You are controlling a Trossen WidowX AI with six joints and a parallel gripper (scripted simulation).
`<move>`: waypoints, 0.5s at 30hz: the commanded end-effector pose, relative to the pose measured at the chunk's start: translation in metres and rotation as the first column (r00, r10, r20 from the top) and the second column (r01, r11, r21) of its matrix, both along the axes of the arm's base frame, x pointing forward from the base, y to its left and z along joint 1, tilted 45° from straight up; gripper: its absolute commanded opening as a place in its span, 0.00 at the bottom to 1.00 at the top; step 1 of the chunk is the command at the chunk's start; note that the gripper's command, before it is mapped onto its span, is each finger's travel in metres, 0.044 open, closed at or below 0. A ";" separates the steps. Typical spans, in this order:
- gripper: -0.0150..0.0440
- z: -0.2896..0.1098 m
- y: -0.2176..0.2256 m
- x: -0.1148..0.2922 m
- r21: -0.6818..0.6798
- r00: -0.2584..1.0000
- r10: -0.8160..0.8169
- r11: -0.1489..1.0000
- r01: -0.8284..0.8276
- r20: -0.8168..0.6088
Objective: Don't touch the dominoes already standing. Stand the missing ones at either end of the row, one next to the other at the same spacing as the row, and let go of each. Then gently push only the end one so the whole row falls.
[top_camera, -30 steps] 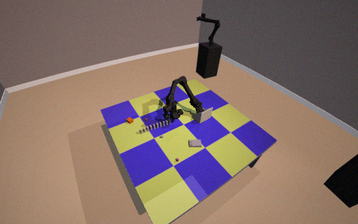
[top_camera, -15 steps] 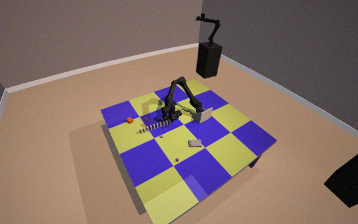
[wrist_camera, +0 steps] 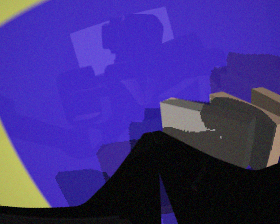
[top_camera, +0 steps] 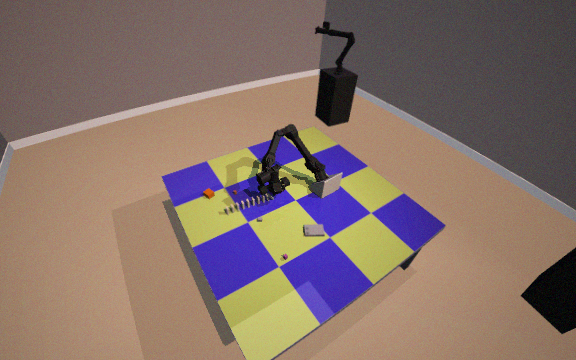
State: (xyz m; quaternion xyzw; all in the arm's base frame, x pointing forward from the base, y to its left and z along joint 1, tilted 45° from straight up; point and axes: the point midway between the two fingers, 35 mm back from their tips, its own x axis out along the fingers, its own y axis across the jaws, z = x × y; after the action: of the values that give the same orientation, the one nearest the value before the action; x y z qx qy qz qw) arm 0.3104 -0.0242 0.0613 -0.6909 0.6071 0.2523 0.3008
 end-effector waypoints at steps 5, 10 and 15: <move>0.25 0.023 0.016 0.007 0.014 0.999 -0.013 1.000 0.013 -0.037; 0.25 0.044 0.043 0.018 0.004 1.000 0.005 1.000 -0.005 0.030; 0.25 0.044 0.043 0.018 0.004 1.000 0.005 1.000 -0.005 0.030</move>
State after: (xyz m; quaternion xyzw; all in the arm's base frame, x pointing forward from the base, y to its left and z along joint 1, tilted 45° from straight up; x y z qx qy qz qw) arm 0.3272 0.0186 0.1043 -0.6950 0.5993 0.2481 0.3103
